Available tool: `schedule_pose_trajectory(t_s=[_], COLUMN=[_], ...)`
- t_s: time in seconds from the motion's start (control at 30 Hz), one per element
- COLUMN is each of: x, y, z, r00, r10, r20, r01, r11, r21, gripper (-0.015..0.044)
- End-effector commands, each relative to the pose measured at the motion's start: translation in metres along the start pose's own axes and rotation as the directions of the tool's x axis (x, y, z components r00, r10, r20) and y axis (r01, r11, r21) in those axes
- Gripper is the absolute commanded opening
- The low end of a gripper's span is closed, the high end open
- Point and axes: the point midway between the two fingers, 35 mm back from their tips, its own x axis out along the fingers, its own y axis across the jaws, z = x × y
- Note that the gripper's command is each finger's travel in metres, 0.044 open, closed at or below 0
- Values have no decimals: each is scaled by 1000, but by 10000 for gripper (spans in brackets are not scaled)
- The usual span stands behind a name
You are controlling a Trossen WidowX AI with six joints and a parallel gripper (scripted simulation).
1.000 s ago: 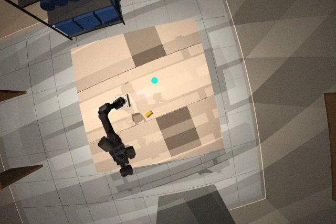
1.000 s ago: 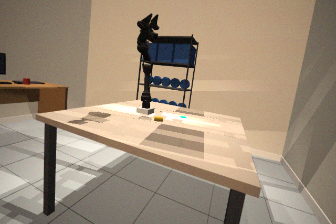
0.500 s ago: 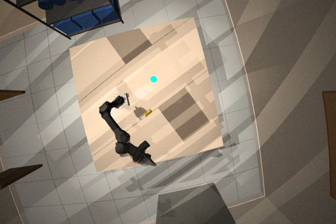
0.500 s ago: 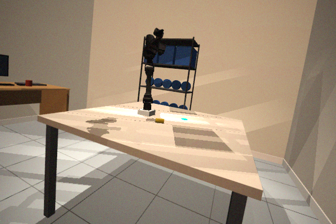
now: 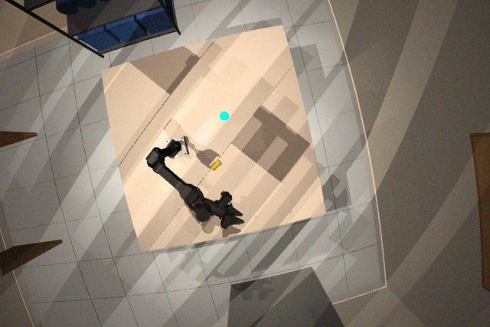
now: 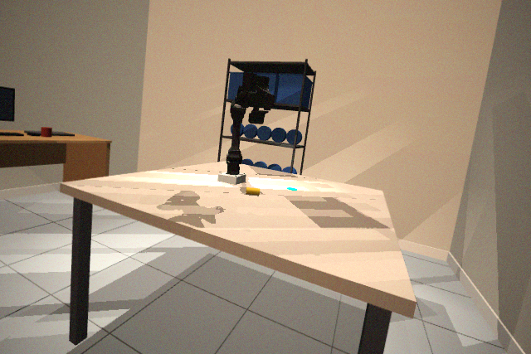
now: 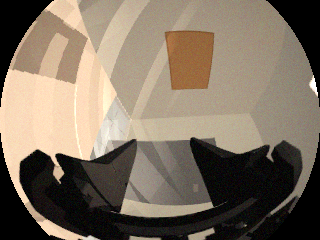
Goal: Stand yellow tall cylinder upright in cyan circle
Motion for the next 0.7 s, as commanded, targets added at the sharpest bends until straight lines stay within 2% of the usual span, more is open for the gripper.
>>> schedule_pose_trajectory(t_s=[0.0,0.17,0.33,0.67], x=[5,4,-7,-56], y=[37,91,142,233], z=[13,33,52,86], r00=[991,947,864,599], r10=[131,321,502,800], r20=[7,22,34,30], r01=[-131,-320,-493,-755], r11=[988,931,832,552], r21=[81,179,255,354], gripper=[309,309,309,309])
